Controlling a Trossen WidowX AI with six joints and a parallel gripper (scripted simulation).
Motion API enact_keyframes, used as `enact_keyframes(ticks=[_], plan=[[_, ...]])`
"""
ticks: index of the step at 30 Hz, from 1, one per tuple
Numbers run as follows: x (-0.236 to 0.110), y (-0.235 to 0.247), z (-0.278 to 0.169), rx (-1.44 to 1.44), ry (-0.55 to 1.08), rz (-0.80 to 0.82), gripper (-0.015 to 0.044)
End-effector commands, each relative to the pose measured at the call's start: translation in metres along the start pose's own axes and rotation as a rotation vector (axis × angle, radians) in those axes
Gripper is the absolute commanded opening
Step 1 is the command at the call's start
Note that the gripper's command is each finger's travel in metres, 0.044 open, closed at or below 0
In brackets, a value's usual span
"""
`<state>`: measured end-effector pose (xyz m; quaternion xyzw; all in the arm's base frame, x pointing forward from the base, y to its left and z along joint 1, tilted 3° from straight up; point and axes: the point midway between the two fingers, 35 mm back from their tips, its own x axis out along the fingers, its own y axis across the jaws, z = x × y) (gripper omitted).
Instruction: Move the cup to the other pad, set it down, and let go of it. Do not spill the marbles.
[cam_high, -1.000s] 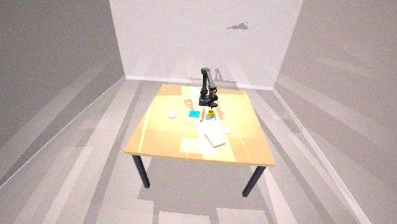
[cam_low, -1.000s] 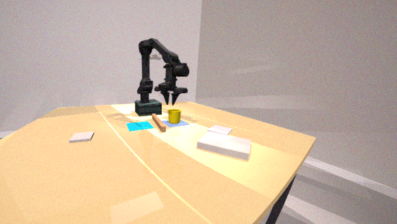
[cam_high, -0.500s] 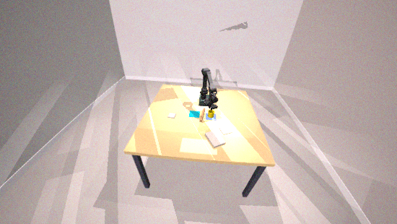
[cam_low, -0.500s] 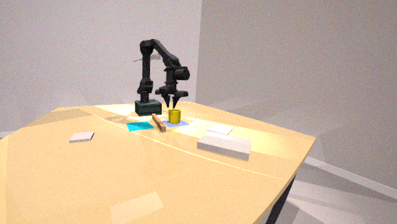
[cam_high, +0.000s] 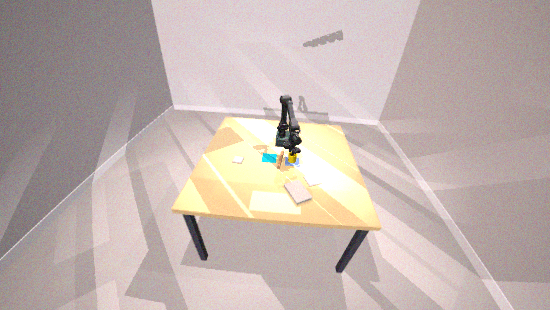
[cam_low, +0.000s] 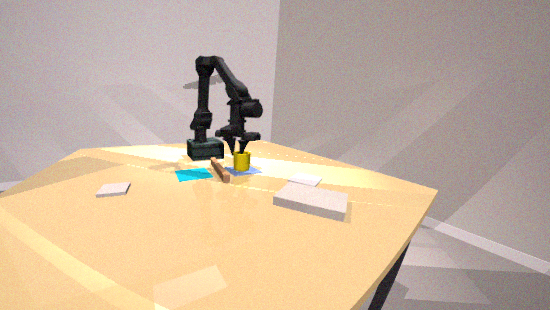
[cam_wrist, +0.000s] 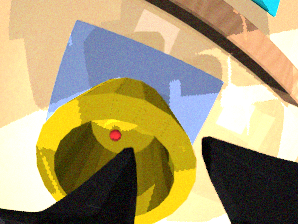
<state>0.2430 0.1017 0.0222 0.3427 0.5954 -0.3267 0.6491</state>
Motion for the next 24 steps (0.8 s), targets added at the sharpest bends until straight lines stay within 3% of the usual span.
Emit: enact_keyframes(ticks=[1,15,24], plan=[[0.008,-0.003,0.000,-0.001,-0.004,-0.009,0.0167],[0.021,-0.005,0.000,-0.001,-0.004,-0.010,0.0167],[0.020,-0.003,0.000,0.004,0.000,-0.005,0.0107]])
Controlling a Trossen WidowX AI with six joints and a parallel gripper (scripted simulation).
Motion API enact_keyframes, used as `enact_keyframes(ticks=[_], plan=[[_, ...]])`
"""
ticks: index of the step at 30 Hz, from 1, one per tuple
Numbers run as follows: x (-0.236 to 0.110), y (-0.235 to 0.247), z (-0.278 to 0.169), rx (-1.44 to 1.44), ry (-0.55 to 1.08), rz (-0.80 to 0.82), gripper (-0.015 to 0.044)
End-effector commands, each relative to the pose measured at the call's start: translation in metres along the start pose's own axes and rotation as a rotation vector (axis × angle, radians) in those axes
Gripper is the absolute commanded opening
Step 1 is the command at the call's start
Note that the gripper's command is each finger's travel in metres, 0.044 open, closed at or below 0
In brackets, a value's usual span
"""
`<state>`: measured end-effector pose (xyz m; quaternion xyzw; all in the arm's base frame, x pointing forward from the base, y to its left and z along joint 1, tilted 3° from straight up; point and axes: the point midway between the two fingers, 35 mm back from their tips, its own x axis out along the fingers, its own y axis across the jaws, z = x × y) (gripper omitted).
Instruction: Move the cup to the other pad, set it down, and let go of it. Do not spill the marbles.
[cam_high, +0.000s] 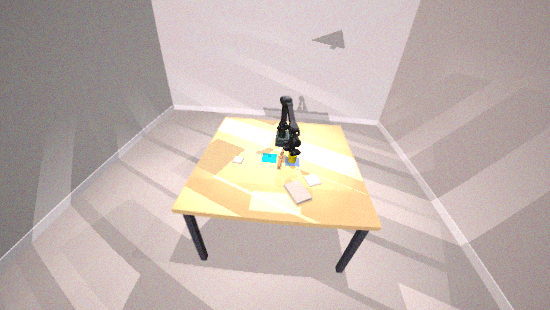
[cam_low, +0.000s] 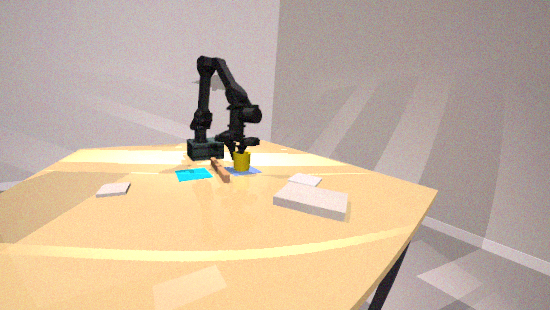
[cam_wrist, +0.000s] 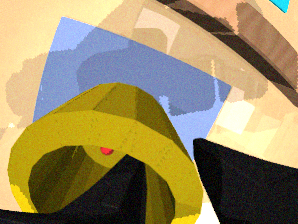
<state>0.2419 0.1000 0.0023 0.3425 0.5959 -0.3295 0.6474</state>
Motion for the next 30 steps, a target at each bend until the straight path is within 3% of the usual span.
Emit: enact_keyframes(ticks=[1,14,30], plan=[[0.000,0.000,0.000,0.000,0.000,0.001,0.0100],[0.000,0.000,0.000,0.000,0.000,0.001,0.0000],[-0.053,-0.002,-0.002,-0.005,-0.004,-0.004,0.0000]])
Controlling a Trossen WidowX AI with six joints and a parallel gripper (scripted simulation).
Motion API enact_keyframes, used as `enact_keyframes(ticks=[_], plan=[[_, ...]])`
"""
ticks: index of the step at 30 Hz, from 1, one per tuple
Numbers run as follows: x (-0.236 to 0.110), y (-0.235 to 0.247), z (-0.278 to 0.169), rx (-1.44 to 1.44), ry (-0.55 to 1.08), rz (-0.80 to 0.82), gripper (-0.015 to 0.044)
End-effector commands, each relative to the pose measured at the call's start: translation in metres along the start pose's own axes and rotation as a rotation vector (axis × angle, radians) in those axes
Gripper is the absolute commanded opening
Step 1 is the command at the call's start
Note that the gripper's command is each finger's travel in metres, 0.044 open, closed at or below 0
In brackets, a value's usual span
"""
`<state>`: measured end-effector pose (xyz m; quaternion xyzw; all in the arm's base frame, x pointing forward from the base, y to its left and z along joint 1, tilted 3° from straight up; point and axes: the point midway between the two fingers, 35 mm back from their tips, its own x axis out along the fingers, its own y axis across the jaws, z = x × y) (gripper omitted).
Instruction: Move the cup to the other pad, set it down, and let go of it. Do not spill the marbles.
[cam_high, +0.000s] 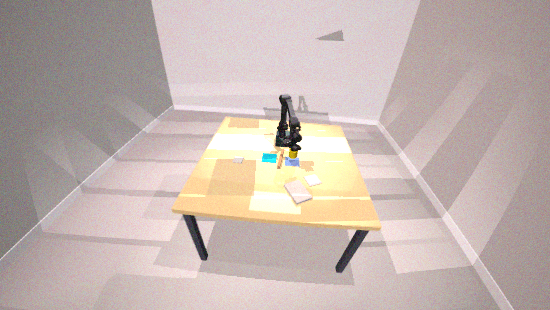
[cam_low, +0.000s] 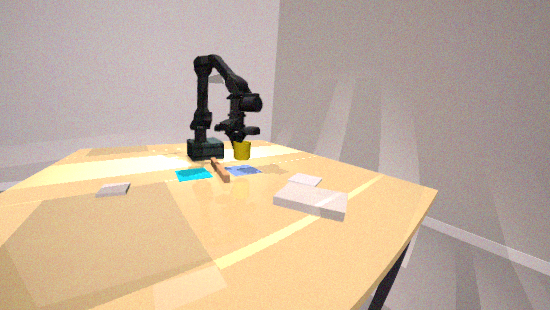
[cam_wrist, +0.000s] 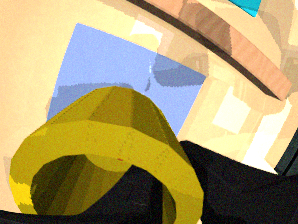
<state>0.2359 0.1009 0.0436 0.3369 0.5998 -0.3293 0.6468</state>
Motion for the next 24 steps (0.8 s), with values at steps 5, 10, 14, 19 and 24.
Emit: enact_keyframes(ticks=[5,10,14,19,24], plan=[[-0.0102,-0.0006,-0.0010,-0.001,-0.001,0.005,0.0000],[-0.0102,-0.0006,-0.0010,-0.001,-0.001,0.005,0.0000],[-0.0102,-0.0006,-0.0010,-0.001,-0.001,0.005,0.0000],[-0.0102,-0.0006,-0.0010,-0.001,-0.001,0.005,0.0000],[-0.0103,-0.0033,0.0031,0.000,-0.002,0.005,0.0000]])
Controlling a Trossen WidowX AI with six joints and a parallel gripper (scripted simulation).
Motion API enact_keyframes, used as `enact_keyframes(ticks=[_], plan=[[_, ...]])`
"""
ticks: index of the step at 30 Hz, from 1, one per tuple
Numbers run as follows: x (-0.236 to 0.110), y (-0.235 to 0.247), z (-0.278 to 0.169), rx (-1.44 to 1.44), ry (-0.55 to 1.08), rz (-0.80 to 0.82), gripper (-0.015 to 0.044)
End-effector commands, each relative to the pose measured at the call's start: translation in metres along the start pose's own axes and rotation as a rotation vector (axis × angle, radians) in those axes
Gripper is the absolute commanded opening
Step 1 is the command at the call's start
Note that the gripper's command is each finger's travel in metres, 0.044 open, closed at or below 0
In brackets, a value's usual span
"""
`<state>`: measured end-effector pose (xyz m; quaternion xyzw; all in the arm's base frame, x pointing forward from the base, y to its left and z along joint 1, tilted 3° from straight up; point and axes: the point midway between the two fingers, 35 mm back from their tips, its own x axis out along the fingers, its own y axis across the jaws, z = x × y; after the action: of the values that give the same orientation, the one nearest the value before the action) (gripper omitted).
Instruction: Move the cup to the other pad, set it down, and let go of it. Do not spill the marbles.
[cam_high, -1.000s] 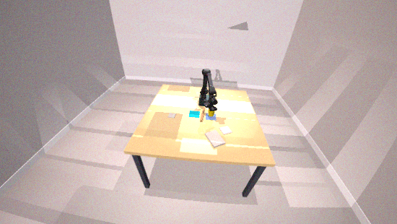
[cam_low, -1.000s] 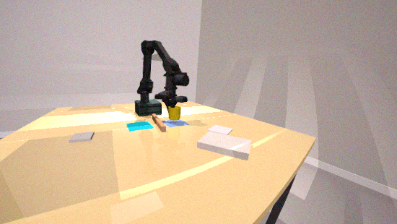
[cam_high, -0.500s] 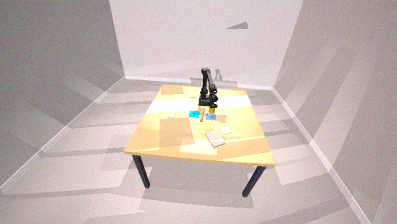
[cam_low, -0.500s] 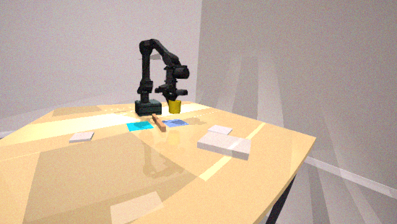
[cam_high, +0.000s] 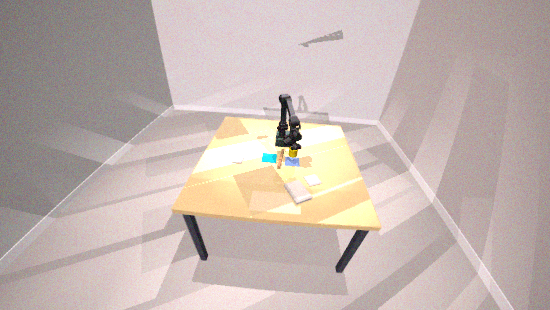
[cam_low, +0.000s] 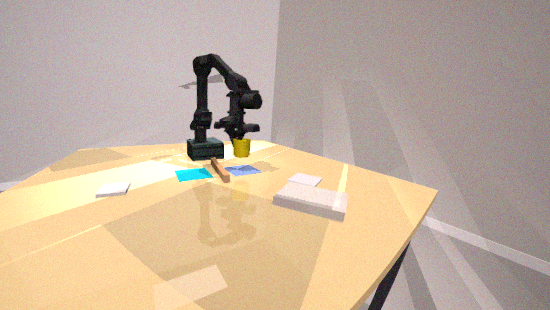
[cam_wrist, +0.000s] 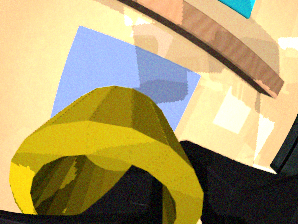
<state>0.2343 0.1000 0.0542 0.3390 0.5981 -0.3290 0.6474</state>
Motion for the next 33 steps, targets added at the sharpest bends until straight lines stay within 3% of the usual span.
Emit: enact_keyframes(ticks=[1,33], plan=[[0.000,-0.003,0.004,-0.003,-0.001,0.001,0.0000],[-0.003,-0.032,0.054,0.000,-0.010,-0.002,0.0000]])
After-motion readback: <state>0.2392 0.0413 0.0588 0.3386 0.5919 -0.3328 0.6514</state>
